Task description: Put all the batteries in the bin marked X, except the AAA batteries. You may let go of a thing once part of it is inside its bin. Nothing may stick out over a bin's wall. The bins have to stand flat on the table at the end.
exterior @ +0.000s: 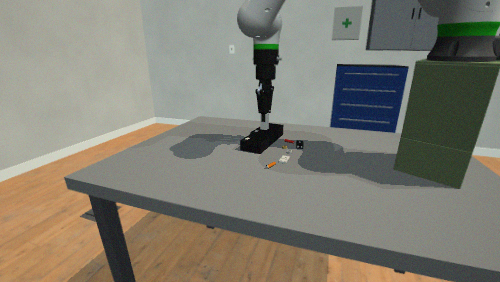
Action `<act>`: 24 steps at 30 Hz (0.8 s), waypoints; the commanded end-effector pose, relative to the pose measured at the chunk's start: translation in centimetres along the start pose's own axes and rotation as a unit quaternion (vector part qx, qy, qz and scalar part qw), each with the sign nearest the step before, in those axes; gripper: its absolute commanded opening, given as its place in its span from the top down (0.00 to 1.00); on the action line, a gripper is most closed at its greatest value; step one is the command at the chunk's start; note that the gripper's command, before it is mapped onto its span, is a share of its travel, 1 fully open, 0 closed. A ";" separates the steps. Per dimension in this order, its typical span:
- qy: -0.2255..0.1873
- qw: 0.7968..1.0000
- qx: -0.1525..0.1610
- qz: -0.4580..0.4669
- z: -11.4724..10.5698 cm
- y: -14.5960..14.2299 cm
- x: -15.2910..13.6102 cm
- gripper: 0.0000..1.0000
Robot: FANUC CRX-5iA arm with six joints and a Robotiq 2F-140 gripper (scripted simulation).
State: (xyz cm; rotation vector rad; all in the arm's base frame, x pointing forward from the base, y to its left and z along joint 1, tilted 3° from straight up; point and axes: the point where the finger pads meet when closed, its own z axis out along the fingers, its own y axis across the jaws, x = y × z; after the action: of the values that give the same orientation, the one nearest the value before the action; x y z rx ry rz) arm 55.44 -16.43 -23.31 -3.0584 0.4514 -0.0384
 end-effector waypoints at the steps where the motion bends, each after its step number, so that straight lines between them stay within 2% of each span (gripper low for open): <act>1: 0.000 1.000 0.000 0.000 -1.2 0.0 0.0 0.95; 3: 0.000 1.000 0.000 0.000 -2.0 0.0 0.0 0.95; 6: 0.000 1.000 0.000 0.000 -2.1 0.0 0.0 0.95; 11: 0.000 1.000 0.000 0.000 -2.1 -2.5 0.0 0.95; 13: 0.000 1.000 0.000 0.000 -2.1 -2.5 0.0 0.95; 24: 0.000 1.000 0.000 0.000 -2.1 -8.0 0.0 0.95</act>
State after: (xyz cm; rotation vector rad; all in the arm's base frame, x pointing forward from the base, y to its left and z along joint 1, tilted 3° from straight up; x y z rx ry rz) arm 57.35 -9.94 -20.86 -3.0579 0.4506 -0.0382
